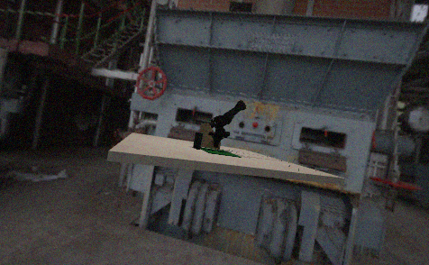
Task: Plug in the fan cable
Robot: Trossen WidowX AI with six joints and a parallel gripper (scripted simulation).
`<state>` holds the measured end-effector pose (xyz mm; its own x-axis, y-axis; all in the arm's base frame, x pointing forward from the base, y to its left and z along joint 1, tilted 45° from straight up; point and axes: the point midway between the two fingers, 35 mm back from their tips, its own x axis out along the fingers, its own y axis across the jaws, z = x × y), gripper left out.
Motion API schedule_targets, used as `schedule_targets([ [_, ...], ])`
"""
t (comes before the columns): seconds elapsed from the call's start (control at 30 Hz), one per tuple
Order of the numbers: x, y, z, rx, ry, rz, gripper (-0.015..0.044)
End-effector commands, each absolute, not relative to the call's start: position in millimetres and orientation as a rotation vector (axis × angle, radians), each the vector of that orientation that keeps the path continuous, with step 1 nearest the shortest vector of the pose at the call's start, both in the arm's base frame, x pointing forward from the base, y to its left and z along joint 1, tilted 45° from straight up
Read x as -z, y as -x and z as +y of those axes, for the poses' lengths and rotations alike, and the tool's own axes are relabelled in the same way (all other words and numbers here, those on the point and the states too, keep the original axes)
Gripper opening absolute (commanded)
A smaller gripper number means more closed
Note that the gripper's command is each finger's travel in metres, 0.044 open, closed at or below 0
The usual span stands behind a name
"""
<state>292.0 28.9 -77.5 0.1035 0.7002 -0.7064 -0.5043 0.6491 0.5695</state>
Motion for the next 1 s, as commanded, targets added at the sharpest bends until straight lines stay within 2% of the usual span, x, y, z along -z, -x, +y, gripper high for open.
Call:
schedule_targets([
  [0.0, 78.6, -291.5, 30.0, -0.897, -0.21, 1.166, 0.0],
  [0.97, 84.6, -292.3, 36.2, -0.897, -0.21, 1.166, 0.0],
])
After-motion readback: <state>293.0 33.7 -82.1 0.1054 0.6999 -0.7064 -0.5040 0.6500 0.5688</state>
